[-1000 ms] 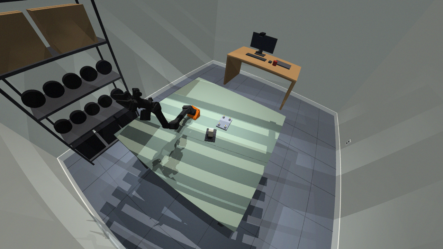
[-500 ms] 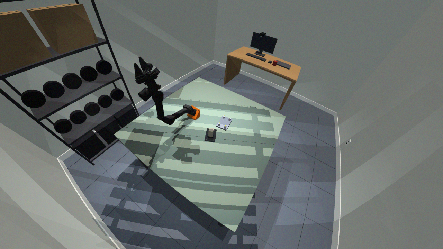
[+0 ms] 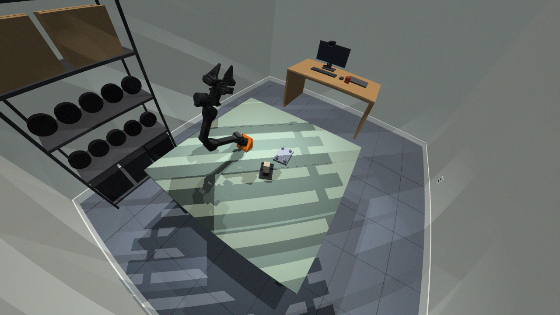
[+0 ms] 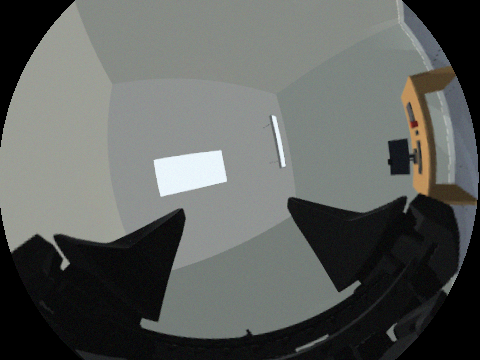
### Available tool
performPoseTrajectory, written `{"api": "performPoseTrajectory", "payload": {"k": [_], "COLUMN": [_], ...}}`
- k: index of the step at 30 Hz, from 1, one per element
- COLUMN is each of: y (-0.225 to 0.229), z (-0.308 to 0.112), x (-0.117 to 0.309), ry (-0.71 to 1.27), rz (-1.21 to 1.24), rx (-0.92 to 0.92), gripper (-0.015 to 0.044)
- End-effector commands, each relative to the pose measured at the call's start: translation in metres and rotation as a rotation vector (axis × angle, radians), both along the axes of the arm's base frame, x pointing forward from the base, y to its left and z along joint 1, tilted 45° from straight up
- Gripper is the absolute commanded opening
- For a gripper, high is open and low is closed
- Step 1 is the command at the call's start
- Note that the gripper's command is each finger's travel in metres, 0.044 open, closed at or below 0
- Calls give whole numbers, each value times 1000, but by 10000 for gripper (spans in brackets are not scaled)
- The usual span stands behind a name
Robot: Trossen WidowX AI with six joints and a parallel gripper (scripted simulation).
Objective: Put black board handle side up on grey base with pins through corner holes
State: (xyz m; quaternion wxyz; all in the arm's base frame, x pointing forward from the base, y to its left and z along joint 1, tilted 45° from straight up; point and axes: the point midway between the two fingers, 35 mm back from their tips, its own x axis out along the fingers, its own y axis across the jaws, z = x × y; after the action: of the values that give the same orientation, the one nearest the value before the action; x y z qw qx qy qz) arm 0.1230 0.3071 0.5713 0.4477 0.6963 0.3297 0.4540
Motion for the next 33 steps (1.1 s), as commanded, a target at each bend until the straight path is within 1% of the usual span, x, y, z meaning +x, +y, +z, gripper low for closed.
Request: {"api": "performPoseTrajectory", "payload": {"k": [1, 7, 10, 15, 19, 23, 27, 30, 33], "y": [10, 3, -8, -40, -78, -126, -177, -219, -261], "z": [-40, -106, -144, -208, -258, -305, -345, -370, -389], "x": [43, 110, 141, 184, 209, 223, 226, 220, 207], "ry": [-24, -55, -71, -82, -67, -25, 37, 83, 137], "rz": [-161, -386, -472, -564, -577, -522, -392, -210, 45], "rx": [-183, -506, -713, -1082, -1390, -1701, -1992, -2232, -2435], "gripper": [440, 440, 440, 440, 440, 440, 440, 440, 440]}}
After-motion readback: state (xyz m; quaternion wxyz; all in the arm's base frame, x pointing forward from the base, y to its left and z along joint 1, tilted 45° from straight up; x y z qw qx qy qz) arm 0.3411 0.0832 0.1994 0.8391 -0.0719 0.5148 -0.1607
